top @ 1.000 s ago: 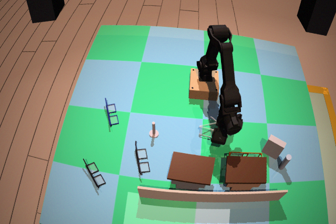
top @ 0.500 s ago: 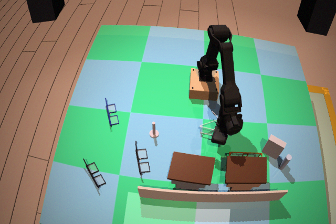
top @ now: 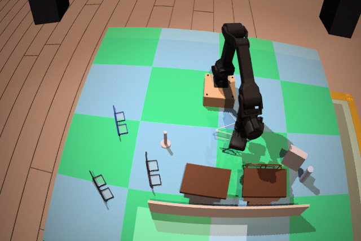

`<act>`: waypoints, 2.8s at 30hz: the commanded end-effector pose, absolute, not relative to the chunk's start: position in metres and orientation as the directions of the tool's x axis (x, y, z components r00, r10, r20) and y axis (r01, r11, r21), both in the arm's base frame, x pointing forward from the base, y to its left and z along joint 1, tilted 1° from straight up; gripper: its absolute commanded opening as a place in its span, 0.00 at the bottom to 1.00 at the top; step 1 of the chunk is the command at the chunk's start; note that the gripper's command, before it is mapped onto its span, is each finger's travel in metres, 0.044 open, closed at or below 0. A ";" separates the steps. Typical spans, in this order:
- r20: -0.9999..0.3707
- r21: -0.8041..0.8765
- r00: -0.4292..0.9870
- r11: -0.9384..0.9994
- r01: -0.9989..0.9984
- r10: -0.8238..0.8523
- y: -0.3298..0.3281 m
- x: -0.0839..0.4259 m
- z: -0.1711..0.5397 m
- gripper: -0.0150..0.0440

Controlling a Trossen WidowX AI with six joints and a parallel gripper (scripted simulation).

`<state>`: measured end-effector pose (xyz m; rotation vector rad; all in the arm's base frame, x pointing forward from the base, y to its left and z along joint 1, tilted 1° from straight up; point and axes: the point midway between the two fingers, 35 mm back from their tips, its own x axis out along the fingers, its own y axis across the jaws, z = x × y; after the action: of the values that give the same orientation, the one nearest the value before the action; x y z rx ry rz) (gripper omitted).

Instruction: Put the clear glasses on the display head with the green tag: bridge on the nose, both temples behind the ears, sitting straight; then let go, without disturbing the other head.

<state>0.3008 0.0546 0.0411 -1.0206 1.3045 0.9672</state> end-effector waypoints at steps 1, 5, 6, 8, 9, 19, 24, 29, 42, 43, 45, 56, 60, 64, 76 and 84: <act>-0.999 -0.045 0.043 0.283 -0.958 -0.013 0.055 0.301 0.068 0.25; -0.999 -0.045 0.043 0.283 -0.958 -0.013 0.055 0.301 0.090 0.25; -0.999 -0.045 0.043 0.283 -0.958 -0.014 0.055 0.301 0.094 0.25; -0.999 -0.045 0.043 0.283 -0.958 -0.014 0.055 0.301 0.100 0.25; -0.999 -0.045 0.043 0.283 -0.958 -0.014 0.055 0.301 0.100 0.25; -0.999 -0.046 0.043 0.432 -0.901 -0.016 0.028 0.314 0.102 0.25; -0.999 -0.046 0.044 0.556 -0.830 -0.017 0.001 0.324 0.104 0.25; -0.999 -0.045 0.044 0.668 -0.743 -0.019 -0.027 0.331 0.106 0.25; -0.999 -0.042 0.044 0.892 -0.450 -0.025 -0.105 0.337 0.108 0.25; -0.999 -0.042 0.044 0.904 -0.425 -0.026 -0.111 0.337 0.109 0.25; -0.999 -0.041 0.044 0.927 -0.373 -0.027 -0.124 0.336 0.109 0.25; -0.999 -0.036 0.043 0.997 -0.068 -0.033 -0.193 0.321 0.110 0.25; -0.998 -0.034 0.043 0.998 0.046 -0.036 -0.218 0.313 0.110 0.25; -0.998 -0.031 0.042 0.987 0.159 -0.038 -0.242 0.302 0.110 0.25; -0.998 -0.028 0.041 0.959 0.283 -0.041 -0.270 0.288 0.105 0.25; -0.998 -0.028 0.041 0.959 0.283 -0.041 -0.272 0.290 0.068 0.25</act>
<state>0.2905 -0.2729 0.0871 0.1835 1.5018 -0.2562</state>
